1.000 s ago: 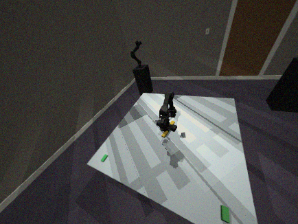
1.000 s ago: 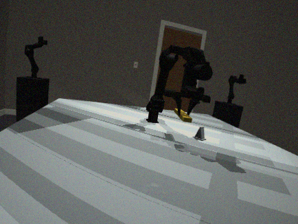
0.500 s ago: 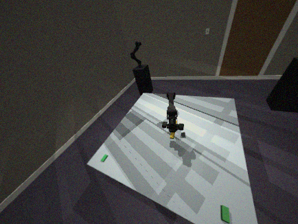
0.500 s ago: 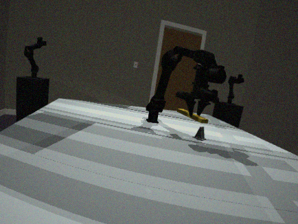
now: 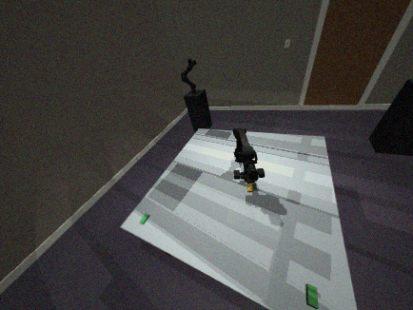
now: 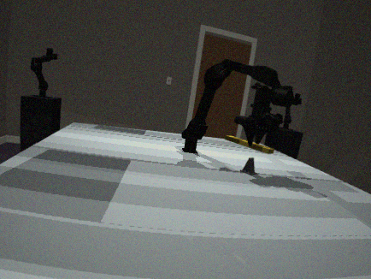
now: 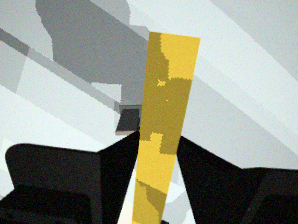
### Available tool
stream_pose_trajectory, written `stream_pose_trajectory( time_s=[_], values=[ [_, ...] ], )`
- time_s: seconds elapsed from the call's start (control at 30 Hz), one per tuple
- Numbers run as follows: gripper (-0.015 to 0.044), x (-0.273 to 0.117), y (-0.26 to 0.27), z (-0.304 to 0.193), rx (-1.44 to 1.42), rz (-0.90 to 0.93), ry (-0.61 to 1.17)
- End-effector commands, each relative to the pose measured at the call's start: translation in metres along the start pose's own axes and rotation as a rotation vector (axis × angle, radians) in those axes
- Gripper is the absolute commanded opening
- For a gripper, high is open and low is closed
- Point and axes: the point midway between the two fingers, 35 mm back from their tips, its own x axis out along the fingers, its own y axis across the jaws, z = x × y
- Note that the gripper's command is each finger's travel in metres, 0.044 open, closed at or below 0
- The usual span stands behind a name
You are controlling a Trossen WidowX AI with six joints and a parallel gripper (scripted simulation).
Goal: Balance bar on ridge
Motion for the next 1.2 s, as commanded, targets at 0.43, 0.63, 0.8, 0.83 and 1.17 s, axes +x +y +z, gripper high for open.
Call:
stream_pose_trajectory(
  time_s=[0.43, 0.63, 0.8, 0.83, 1.17],
  values=[
    [0.0000, 0.001, 0.042, 0.000, -0.158, 0.001, -0.008],
    [0.0000, 0.010, 0.043, 0.000, -0.158, 0.002, -0.008],
    [0.0000, 0.019, 0.044, 0.000, -0.158, 0.002, -0.008],
    [0.0000, 0.020, 0.044, 0.000, -0.158, 0.002, -0.008],
    [0.0000, 0.036, 0.044, -0.001, -0.158, 0.002, -0.008]
  ],
)
